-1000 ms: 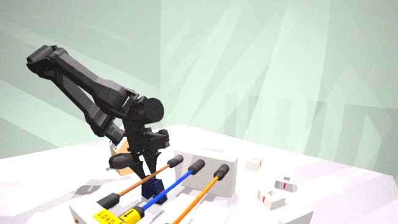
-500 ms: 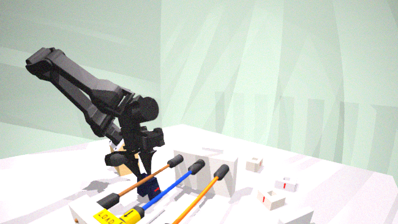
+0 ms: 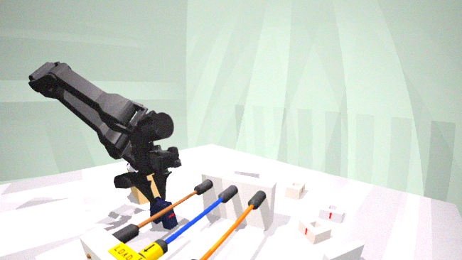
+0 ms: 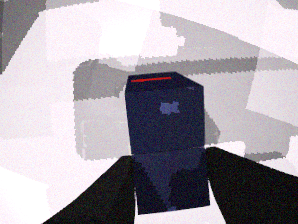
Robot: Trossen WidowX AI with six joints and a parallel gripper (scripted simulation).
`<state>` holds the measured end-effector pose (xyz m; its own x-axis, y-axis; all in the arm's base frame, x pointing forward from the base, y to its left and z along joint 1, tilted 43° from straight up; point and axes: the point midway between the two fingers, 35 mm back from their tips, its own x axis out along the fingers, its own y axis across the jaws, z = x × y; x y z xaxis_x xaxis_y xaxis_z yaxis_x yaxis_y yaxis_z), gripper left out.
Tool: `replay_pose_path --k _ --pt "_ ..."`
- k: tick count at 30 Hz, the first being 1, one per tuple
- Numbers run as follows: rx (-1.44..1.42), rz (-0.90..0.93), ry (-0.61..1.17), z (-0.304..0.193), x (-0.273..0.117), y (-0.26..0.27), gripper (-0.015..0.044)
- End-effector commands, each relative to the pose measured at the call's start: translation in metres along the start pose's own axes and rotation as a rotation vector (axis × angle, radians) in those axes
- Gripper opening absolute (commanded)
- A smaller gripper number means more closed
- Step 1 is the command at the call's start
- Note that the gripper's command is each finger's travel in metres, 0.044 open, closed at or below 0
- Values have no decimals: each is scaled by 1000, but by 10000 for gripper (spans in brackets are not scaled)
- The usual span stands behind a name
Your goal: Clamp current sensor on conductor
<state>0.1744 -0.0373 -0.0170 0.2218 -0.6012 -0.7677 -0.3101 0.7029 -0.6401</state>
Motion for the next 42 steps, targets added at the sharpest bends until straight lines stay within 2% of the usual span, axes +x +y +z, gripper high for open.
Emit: replay_pose_path --k 1,7,12,18,22,23,30,38,42 --pt "1 0 -1 1 0 0 131" --pt "1 0 -1 1 0 0 289" --pt "1 1 -1 1 -2 0 291" --pt "4 -1 -5 -3 -54 1 291" --pt "4 -2 -5 -3 -56 0 291" --pt "-13 -2 -2 -3 -56 0 317" --pt "-676 35 103 9 -56 -1 320" --pt "-1433 167 192 24 -52 0 320" --pt "-1555 198 200 26 -51 0 320"
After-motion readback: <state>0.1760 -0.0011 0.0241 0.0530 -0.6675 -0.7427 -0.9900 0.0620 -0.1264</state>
